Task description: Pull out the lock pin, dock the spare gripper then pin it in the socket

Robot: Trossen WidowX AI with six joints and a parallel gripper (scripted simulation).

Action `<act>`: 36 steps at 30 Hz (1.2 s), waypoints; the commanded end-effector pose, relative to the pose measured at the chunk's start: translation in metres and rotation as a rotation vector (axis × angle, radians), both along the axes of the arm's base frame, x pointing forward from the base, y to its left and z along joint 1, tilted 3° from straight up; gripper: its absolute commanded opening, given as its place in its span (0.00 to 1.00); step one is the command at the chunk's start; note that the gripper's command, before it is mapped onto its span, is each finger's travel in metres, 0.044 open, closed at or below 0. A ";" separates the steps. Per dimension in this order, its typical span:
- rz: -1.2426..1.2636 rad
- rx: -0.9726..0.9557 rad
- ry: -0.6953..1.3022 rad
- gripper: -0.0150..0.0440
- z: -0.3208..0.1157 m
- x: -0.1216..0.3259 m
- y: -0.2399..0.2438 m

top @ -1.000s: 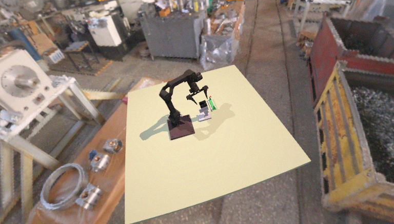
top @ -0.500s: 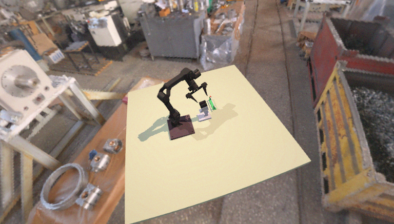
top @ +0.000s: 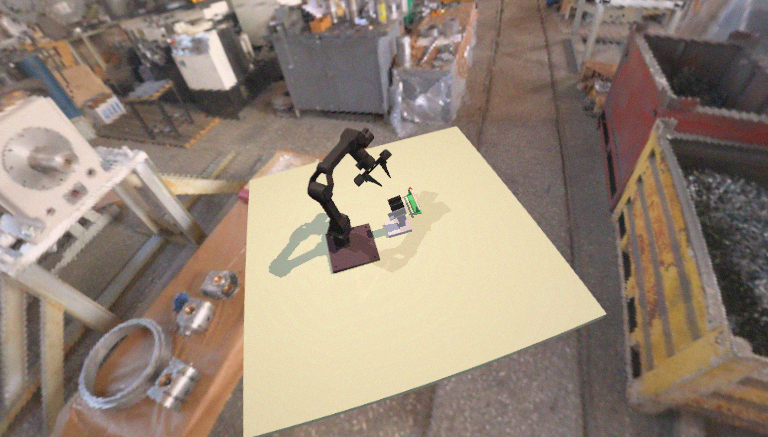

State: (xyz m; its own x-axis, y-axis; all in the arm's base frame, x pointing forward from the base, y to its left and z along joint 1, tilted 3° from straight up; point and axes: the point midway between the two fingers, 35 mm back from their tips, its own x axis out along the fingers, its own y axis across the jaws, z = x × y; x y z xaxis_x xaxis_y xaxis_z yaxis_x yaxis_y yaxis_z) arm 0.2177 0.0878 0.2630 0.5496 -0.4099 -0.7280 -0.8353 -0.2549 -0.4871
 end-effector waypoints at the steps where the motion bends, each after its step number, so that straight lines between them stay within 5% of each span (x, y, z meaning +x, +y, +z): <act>1: 0.083 0.082 -0.033 0.56 -0.003 -0.022 0.035; 10: 0.091 0.111 -0.025 0.56 -0.004 -0.026 0.050; 27: -0.147 0.180 0.420 0.56 -0.080 0.144 0.045; 36: -0.153 0.191 0.438 0.56 -0.088 0.152 0.042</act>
